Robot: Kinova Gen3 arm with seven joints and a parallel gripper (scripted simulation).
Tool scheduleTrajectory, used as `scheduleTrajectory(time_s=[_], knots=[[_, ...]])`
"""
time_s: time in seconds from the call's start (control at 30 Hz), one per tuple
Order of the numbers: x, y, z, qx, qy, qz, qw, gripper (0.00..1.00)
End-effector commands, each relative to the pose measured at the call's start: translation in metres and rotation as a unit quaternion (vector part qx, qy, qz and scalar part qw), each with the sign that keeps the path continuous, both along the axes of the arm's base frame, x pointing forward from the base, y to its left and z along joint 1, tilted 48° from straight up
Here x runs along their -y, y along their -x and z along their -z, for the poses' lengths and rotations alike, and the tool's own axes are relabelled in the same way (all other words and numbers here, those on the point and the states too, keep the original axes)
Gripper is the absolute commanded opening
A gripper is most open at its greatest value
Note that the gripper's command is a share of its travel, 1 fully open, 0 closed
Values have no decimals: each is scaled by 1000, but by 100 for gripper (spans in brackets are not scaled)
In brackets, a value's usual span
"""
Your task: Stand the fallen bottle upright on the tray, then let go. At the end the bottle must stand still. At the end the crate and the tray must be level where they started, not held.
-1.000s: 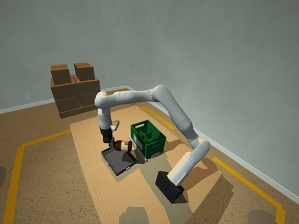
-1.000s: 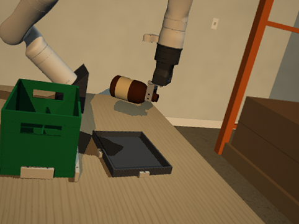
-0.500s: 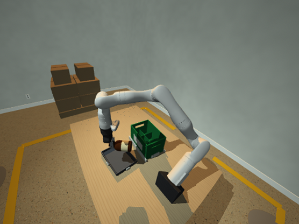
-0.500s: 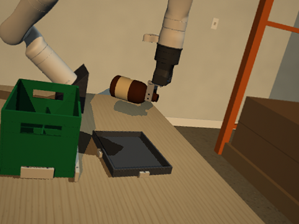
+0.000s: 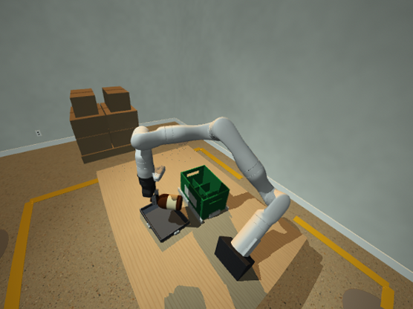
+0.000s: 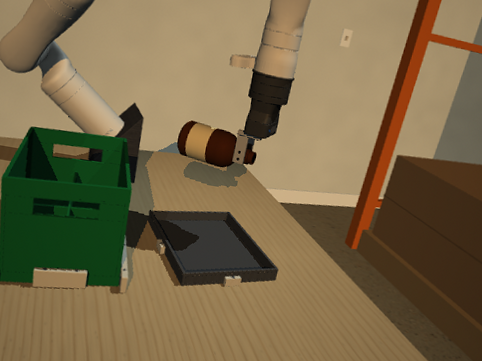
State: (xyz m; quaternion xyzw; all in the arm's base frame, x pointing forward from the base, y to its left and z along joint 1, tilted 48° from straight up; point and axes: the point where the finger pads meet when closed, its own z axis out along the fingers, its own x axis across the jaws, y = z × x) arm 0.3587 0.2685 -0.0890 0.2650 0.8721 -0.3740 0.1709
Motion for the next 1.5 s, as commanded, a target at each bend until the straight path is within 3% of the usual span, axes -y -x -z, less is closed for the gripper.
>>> scheduleTrajectory(time_s=[0.0,0.53,1.47], knots=[[-1,0,-1,11,-2,8,1000,0],[-2,0,-1,76,-11,66,995,0],[-2,0,-1,78,-12,67,995,0]])
